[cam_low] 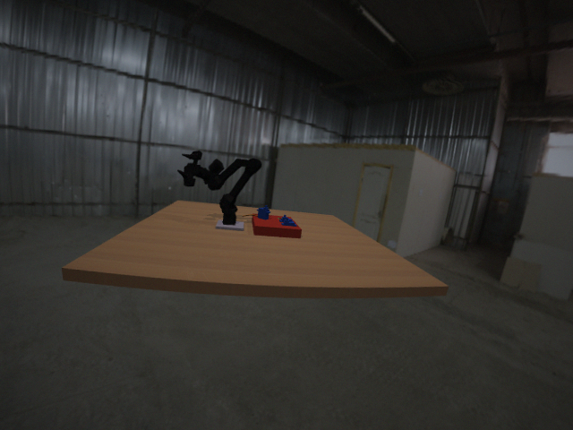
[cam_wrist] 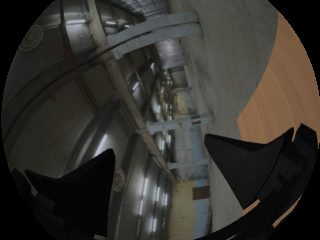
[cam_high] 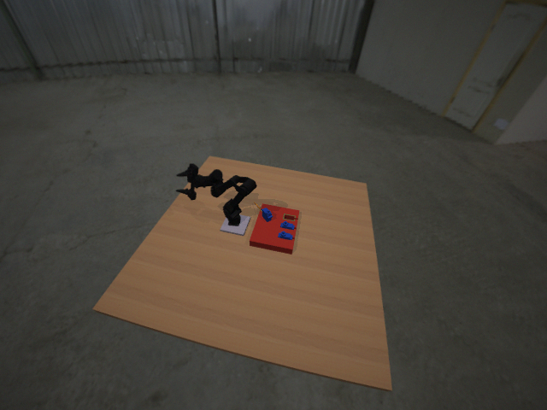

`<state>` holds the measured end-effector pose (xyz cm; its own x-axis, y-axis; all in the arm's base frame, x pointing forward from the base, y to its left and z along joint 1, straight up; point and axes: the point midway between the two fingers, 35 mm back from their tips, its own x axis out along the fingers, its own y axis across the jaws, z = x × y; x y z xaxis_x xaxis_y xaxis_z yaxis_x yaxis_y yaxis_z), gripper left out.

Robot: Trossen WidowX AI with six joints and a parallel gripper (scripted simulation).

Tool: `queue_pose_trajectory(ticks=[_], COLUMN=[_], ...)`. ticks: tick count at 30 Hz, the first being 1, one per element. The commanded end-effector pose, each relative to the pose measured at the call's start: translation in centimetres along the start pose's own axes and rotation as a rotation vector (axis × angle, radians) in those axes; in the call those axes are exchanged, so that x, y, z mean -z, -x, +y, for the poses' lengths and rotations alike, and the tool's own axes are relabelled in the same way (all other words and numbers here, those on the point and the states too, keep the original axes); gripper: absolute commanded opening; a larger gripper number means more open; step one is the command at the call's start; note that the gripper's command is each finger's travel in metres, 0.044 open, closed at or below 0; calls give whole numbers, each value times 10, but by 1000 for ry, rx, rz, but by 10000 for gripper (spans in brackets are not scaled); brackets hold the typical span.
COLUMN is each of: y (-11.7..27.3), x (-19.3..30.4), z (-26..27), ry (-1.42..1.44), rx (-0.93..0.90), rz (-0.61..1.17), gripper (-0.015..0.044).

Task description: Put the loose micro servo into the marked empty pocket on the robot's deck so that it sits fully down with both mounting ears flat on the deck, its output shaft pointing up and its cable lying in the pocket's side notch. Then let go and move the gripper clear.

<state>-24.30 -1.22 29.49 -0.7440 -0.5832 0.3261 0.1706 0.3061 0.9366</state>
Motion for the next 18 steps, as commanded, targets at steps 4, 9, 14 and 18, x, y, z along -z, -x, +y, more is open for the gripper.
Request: queue_pose_trajectory(ticks=[4, 9, 14, 18], y=[1, 9, 21, 33], x=[-5, -28, -56, -72], z=[1, 8, 17, 21], ry=[12, 95, 190, 231], rx=[-6, -9, -9, -1], rz=[-27, -127, -257, -342], gripper=[440, 440, 440, 440])
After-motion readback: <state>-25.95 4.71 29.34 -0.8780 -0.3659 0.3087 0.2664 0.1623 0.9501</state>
